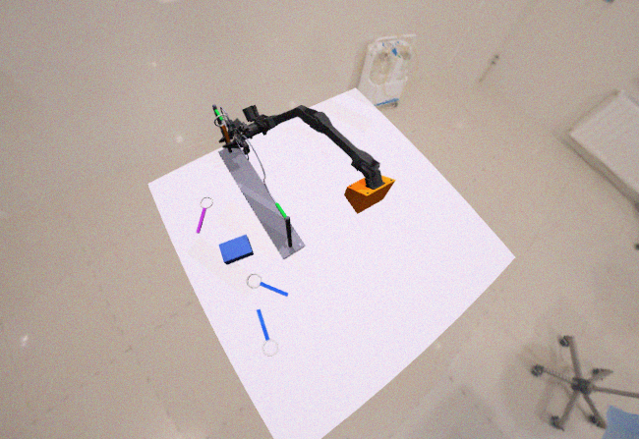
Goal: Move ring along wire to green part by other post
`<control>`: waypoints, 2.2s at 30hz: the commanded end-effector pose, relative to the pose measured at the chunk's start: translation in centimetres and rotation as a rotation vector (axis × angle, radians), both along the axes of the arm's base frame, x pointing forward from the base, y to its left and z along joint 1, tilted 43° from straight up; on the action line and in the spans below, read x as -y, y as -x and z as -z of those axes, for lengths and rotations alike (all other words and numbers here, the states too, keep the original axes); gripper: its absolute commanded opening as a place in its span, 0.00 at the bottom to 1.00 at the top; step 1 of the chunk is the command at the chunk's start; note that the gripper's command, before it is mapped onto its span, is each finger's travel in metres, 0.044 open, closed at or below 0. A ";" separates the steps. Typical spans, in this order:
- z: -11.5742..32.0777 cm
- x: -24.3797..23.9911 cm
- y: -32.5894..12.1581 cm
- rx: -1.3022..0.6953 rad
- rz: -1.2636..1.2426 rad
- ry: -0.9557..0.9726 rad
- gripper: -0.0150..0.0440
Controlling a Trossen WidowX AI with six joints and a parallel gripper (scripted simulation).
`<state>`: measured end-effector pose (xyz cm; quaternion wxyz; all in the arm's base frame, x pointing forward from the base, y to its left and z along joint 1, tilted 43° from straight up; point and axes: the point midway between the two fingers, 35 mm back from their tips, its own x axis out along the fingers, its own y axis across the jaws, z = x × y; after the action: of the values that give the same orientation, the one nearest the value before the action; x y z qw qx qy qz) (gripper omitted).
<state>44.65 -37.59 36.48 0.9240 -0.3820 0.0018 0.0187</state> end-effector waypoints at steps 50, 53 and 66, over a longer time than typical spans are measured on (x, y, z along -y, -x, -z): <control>-1.1 -1.4 0.0 -0.002 -0.002 -0.005 0.00; -1.1 -1.4 0.0 -0.002 -0.002 -0.005 0.00; -1.1 -1.4 0.0 -0.002 -0.002 -0.005 0.00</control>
<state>44.79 -36.35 37.29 0.9251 -0.3790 0.0035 0.0214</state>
